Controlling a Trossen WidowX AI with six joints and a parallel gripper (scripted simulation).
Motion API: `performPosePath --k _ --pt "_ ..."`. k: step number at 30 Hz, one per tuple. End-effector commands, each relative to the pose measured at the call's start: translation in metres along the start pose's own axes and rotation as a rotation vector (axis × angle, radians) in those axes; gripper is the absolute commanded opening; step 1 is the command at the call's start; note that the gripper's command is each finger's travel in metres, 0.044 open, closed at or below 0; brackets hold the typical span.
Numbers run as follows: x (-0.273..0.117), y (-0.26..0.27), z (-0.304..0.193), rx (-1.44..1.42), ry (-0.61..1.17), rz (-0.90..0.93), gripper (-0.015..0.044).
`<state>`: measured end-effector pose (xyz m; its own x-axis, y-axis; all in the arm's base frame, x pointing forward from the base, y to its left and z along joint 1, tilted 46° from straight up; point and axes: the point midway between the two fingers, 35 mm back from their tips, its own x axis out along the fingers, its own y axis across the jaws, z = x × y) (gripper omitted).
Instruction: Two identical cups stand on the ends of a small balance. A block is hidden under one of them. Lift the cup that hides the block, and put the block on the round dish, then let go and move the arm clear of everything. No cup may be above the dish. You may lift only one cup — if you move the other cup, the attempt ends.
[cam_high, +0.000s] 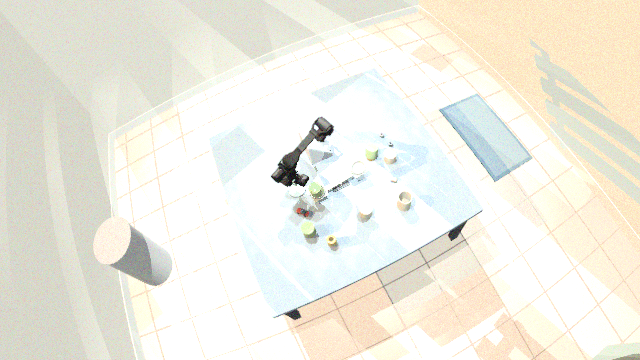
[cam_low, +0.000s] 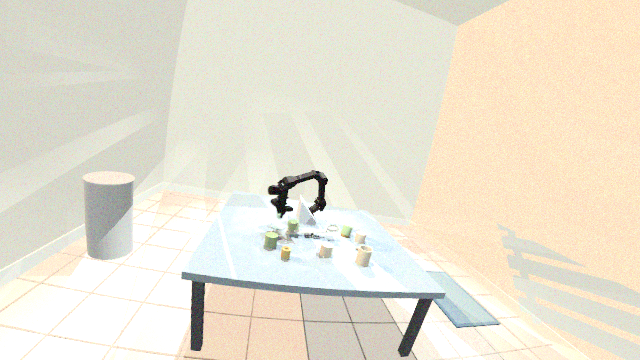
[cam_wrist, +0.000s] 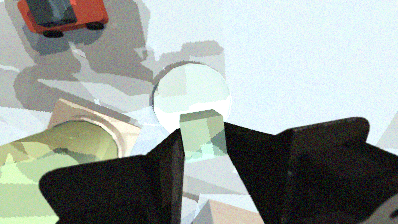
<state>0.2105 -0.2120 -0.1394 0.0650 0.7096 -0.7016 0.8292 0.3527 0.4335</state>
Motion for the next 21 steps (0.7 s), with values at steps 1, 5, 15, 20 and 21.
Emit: performPosePath --k 1,5,15,20,21 --pt "0.003 0.000 0.003 -0.014 -0.010 -0.004 0.0000" --pt "0.020 0.000 0.003 -0.014 -0.010 -0.003 0.0000" --pt "0.042 0.000 0.003 -0.015 -0.010 -0.003 0.0000" --pt "0.049 0.000 0.003 -0.015 -0.010 -0.002 0.0000" --pt "0.051 0.000 0.003 -0.015 -0.010 -0.002 0.0000"
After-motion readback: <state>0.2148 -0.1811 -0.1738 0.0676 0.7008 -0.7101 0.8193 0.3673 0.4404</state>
